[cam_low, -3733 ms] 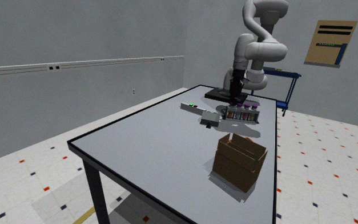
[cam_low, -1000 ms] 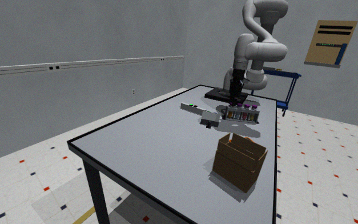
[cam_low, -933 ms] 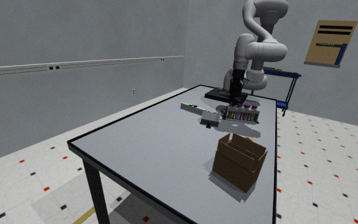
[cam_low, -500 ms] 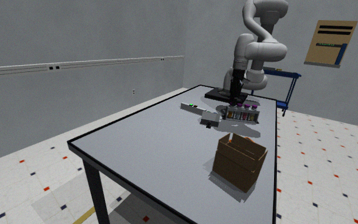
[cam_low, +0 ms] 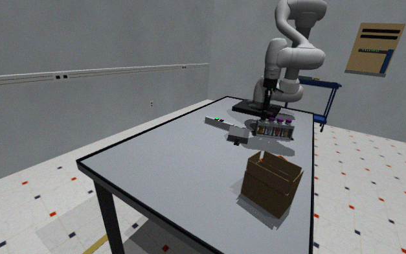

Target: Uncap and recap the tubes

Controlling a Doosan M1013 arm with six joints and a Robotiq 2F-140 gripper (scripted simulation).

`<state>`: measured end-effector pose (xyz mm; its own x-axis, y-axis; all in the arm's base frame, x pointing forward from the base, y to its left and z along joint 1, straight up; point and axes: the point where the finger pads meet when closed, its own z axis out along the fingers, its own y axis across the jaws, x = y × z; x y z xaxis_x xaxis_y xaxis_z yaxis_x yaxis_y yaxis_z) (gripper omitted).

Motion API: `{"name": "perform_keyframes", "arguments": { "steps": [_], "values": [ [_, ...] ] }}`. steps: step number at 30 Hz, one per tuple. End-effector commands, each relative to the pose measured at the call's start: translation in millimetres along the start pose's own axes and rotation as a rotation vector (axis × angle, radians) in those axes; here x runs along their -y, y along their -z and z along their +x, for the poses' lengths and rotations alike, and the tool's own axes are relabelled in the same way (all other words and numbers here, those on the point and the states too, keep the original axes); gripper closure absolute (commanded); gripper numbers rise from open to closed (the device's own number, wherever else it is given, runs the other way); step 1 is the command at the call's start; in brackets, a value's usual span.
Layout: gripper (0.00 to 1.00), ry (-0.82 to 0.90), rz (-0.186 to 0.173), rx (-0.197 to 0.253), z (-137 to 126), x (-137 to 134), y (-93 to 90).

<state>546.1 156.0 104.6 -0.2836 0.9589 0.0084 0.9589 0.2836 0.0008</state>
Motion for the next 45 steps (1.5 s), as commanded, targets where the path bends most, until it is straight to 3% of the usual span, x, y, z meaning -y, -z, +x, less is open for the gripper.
{"name": "perform_keyframes", "arguments": {
  "steps": [1, 6, 10, 11, 23, 45],
  "values": [
    [0.7, -0.109, 0.0, 0.011, 0.2, -0.5, 0.6],
    [0.7, -0.262, -0.001, 0.011, 0.2, -0.5, 0.6],
    [0.7, -0.262, -0.001, 0.011, 0.2, -0.5, 0.6],
    [0.59, -0.262, -0.001, 0.011, 0.2, -0.5, -0.5],
    [0.59, -0.261, -0.001, 0.011, 0.2, -0.5, -0.4],
    [0.59, 0.538, 0.003, 0.011, 0.2, -0.5, 0.5]
  ]
}}
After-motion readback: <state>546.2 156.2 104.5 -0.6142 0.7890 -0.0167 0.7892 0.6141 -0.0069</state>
